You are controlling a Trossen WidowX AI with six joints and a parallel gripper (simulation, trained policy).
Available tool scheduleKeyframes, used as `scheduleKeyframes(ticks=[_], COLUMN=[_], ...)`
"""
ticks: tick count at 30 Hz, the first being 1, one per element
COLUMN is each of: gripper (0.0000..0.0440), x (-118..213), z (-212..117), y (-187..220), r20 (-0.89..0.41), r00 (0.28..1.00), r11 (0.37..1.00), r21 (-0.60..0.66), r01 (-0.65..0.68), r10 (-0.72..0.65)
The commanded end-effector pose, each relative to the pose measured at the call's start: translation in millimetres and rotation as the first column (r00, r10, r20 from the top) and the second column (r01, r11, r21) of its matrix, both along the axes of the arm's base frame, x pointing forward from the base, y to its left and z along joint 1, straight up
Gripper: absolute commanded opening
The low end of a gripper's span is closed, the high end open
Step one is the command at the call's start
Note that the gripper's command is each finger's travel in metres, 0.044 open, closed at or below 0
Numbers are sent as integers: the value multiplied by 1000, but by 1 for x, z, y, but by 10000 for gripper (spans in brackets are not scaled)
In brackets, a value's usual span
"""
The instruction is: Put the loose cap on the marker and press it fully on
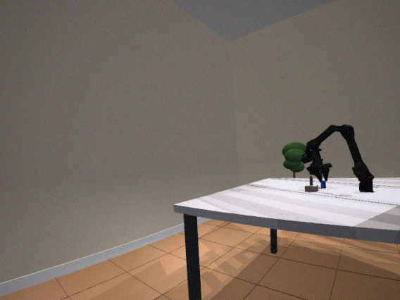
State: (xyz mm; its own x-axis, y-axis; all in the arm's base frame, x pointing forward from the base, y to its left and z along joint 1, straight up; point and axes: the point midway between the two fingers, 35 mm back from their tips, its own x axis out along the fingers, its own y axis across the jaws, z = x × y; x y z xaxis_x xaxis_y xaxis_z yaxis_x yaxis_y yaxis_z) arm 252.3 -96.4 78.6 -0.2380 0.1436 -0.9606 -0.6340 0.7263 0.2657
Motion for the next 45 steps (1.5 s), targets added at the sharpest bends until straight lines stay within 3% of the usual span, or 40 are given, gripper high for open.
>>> scheduleKeyframes(ticks=[1,9,15,16,30,45], gripper=[273,238,98,93,111,95], x=[-4,-6,-3,-1,25,46], z=[-11,-22,-16,-13,29,73], y=[1,2,1,1,4,55], r20=[-12,1,37,49,184,247], r00=[1000,997,995,994,971,950], r11=[1000,997,995,995,983,978], r21=[2,-11,-43,-48,-132,-135], r01=[-25,-71,-92,-93,-131,-160], r10=[25,71,94,95,154,190])
